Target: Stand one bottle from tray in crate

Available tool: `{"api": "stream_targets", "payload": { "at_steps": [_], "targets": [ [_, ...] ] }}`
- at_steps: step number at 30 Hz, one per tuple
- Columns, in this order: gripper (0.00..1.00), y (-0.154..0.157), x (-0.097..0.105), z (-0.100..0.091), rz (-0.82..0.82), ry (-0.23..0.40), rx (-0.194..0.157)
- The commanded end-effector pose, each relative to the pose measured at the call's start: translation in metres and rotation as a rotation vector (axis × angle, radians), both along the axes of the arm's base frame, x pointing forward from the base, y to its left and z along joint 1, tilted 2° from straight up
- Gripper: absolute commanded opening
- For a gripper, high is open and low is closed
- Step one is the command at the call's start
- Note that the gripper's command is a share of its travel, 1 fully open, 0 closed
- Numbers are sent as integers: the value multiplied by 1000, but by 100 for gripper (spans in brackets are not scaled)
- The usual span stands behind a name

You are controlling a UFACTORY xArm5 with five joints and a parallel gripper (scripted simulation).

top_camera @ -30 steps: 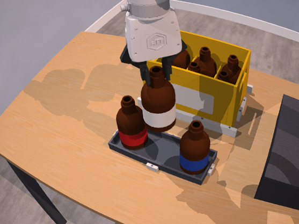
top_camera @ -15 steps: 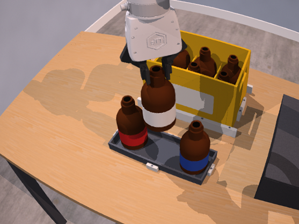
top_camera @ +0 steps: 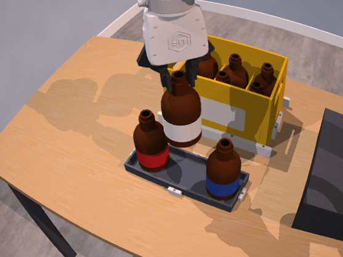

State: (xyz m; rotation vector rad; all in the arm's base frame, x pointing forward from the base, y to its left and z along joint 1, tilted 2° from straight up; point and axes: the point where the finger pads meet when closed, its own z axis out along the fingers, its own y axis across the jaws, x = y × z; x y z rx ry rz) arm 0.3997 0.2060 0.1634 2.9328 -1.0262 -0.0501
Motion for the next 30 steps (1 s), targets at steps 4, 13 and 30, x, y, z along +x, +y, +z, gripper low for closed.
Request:
{"api": "stream_targets", "payload": {
  "at_steps": [4, 13, 30],
  "targets": [
    [0, 1, 1, 11, 0, -4, 2],
    [0, 1, 2, 20, 0, -4, 2],
    [0, 1, 2, 29, 0, -4, 2]
  ]
}}
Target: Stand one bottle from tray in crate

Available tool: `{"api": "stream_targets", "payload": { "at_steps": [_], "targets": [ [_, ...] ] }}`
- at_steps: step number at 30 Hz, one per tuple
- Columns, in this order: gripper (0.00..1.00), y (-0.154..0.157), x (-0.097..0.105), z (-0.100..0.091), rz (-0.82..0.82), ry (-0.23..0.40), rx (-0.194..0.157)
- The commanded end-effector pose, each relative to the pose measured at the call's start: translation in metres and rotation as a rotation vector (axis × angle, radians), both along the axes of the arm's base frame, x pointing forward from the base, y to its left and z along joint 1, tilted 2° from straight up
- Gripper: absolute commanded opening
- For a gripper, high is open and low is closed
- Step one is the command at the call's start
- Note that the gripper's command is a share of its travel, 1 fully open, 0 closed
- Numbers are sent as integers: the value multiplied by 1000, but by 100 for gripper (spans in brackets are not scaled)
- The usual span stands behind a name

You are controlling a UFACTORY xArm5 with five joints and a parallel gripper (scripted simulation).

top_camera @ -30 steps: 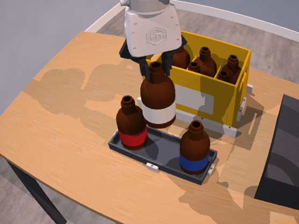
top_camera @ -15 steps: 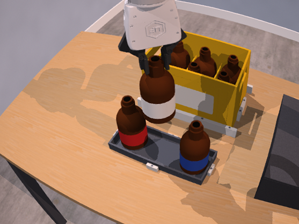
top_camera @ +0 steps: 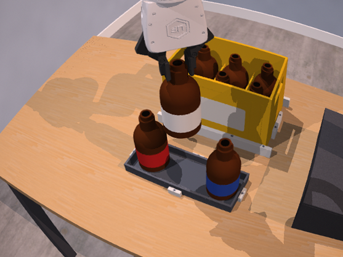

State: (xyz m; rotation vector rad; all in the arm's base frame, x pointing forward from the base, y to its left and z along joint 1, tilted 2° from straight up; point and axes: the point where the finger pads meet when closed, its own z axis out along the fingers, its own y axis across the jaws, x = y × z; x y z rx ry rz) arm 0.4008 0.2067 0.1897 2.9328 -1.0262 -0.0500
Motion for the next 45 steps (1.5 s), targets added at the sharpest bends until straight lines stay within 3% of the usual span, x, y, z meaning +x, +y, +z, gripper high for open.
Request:
{"api": "stream_targets", "payload": {
  "at_steps": [1, 24, 45],
  "targets": [
    [0, 1, 1, 3, 0, -4, 2],
    [0, 1, 1, 4, 0, -4, 2],
    [0, 1, 2, 23, 0, -4, 2]
  ]
}}
